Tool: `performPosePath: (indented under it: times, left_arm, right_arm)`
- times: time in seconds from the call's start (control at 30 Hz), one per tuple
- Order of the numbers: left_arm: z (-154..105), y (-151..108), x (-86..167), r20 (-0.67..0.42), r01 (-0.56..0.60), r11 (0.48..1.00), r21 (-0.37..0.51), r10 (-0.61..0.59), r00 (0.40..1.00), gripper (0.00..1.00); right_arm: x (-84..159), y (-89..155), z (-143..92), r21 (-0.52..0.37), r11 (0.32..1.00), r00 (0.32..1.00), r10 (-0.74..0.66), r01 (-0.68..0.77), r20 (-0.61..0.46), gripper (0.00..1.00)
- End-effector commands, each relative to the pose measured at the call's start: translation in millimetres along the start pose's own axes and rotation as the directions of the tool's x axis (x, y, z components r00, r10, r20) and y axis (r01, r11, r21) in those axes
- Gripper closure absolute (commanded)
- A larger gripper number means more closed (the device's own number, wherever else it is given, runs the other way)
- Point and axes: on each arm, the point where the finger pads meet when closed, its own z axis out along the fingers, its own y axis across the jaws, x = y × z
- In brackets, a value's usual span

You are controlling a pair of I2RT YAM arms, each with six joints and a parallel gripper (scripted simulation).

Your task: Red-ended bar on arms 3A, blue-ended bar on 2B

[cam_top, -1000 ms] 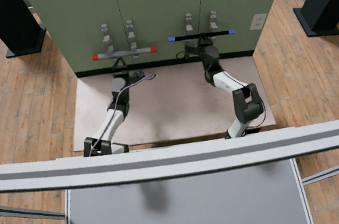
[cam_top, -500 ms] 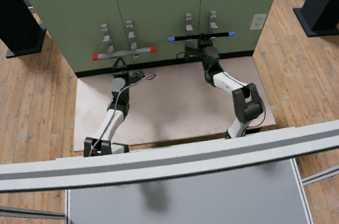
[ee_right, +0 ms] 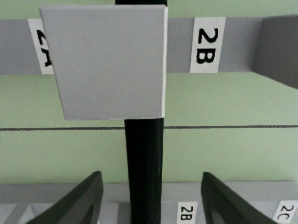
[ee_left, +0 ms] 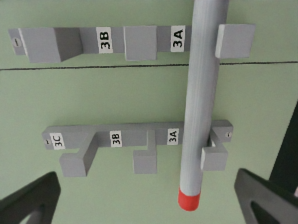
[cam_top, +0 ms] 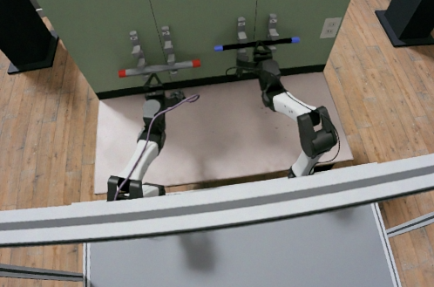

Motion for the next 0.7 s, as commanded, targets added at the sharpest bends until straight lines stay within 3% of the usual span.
performPosePath:
  times: [0.0,0.17,0.67]
  left_arm:
    - [-1.6,16.4,-0.5,-0.003,0.012,0.999,-0.030,-0.012,1.000,0.00]
    - [-1.6,16.4,-0.5,-0.003,0.012,0.999,-0.030,-0.012,1.000,0.00]
    - [-1.6,16.4,-0.5,-0.003,0.012,0.999,-0.030,-0.012,1.000,0.00]
  right_arm:
    - [-1.6,10.3,-0.4,-0.016,1.000,1.000,-0.010,0.010,0.011,0.40]
    - [-1.6,10.3,-0.4,-0.016,1.000,1.000,-0.010,0.010,0.011,0.33]
    - [-1.6,10.3,-0.4,-0.016,1.000,1.000,-0.010,0.010,0.011,0.00]
